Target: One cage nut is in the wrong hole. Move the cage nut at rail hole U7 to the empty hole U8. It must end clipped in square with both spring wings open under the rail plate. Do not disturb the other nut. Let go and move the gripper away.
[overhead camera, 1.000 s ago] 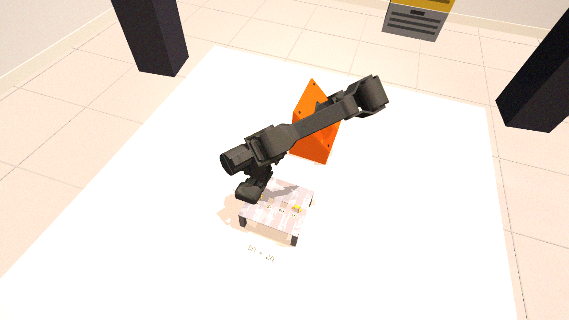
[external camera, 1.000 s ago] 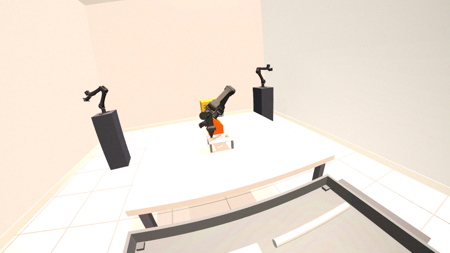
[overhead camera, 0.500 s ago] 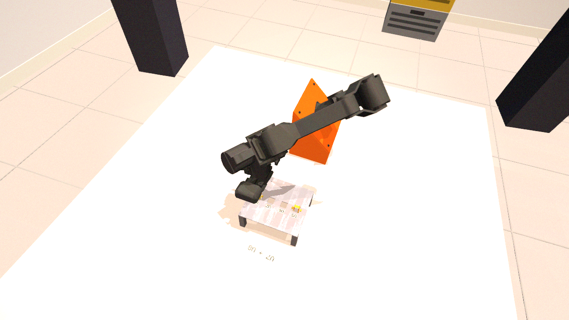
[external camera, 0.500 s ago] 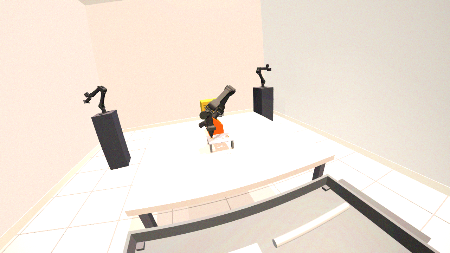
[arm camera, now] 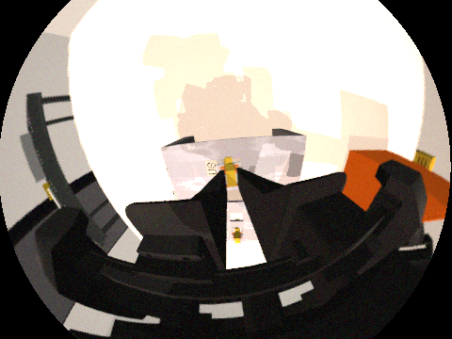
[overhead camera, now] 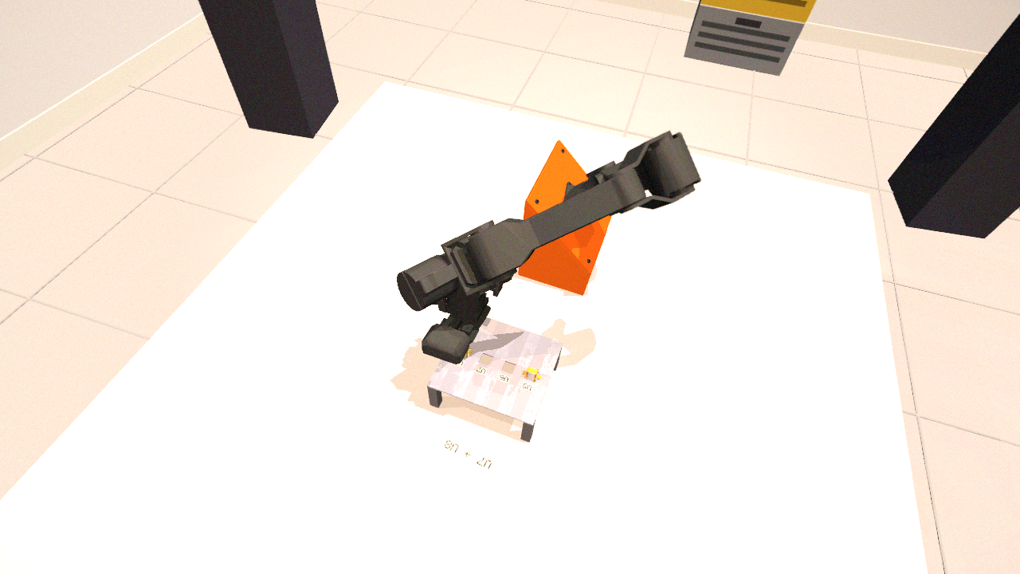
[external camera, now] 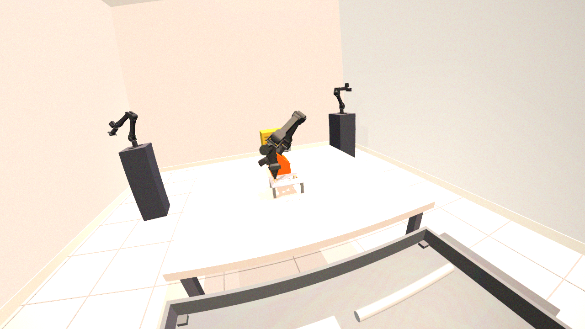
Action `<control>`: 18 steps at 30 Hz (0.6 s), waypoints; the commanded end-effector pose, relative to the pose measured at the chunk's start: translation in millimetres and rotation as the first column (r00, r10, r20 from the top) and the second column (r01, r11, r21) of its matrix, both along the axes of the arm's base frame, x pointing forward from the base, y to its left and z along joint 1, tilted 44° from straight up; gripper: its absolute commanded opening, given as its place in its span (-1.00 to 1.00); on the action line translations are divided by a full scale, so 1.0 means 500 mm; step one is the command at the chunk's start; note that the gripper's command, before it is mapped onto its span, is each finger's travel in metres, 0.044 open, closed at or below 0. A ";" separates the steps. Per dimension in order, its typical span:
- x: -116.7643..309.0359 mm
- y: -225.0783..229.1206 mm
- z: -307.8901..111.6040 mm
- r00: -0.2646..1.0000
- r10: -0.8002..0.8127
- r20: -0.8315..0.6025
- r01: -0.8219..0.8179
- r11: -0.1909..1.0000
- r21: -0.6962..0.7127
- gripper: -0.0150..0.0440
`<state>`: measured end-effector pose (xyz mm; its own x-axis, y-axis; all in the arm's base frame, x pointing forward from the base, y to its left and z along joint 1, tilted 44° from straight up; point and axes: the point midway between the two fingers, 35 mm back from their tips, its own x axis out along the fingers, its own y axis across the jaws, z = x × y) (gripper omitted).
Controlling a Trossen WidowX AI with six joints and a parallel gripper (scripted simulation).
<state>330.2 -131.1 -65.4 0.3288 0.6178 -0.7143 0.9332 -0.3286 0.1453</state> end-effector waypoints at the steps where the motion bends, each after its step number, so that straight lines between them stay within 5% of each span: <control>1: -0.003 0.003 -0.001 1.000 -0.009 0.001 0.009 1.000 0.005 -0.40; 18: -0.005 0.004 -0.002 1.000 -0.024 0.017 0.024 1.000 0.002 -0.40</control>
<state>329.9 -131.2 -65.5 0.3515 0.6089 -0.7111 0.9251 -0.3424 0.1641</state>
